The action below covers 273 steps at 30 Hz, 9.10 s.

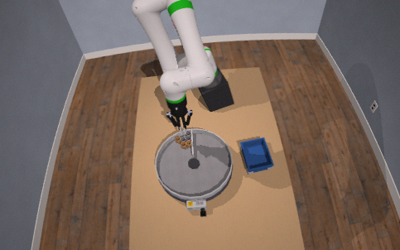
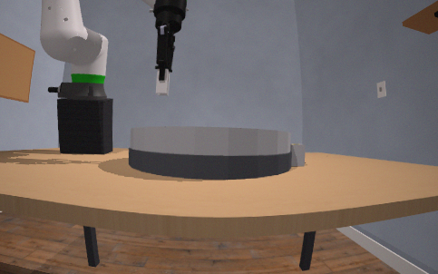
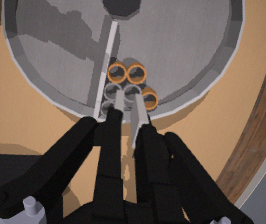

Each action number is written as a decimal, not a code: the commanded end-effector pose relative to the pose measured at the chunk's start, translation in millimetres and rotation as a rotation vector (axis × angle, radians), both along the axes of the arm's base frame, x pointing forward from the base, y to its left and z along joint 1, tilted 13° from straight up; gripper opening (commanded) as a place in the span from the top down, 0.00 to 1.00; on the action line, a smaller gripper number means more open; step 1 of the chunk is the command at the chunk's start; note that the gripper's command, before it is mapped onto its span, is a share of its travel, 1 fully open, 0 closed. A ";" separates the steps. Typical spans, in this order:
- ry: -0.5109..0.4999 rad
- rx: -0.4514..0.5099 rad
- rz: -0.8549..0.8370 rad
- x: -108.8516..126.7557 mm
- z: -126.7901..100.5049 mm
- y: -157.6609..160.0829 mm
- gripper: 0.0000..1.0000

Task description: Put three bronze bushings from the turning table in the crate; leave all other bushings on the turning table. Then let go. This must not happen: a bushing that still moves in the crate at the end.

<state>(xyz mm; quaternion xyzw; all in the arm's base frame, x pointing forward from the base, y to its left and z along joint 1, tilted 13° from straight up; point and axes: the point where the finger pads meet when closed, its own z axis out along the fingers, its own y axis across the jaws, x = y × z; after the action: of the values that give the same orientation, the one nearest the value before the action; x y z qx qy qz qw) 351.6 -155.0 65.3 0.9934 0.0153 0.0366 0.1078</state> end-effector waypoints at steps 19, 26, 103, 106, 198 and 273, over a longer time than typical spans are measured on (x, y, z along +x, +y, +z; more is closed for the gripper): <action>0.000 0.000 0.000 0.2 0.2 0.0 0.91; 0.000 0.000 0.000 0.2 0.2 0.0 0.91; 0.404 -0.015 -0.091 15.1 -32.1 -23.0 0.93; 0.426 -0.016 -0.096 16.0 -33.8 -24.3 0.93; 0.680 -0.025 -0.154 27.1 -76.4 -43.6 0.93; 0.680 -0.025 -0.154 28.7 -97.3 -48.3 0.93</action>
<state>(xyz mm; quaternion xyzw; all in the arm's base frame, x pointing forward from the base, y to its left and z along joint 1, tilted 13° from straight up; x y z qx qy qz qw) 380.1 -203.2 -32.1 0.9455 -0.0239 -0.3051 0.1111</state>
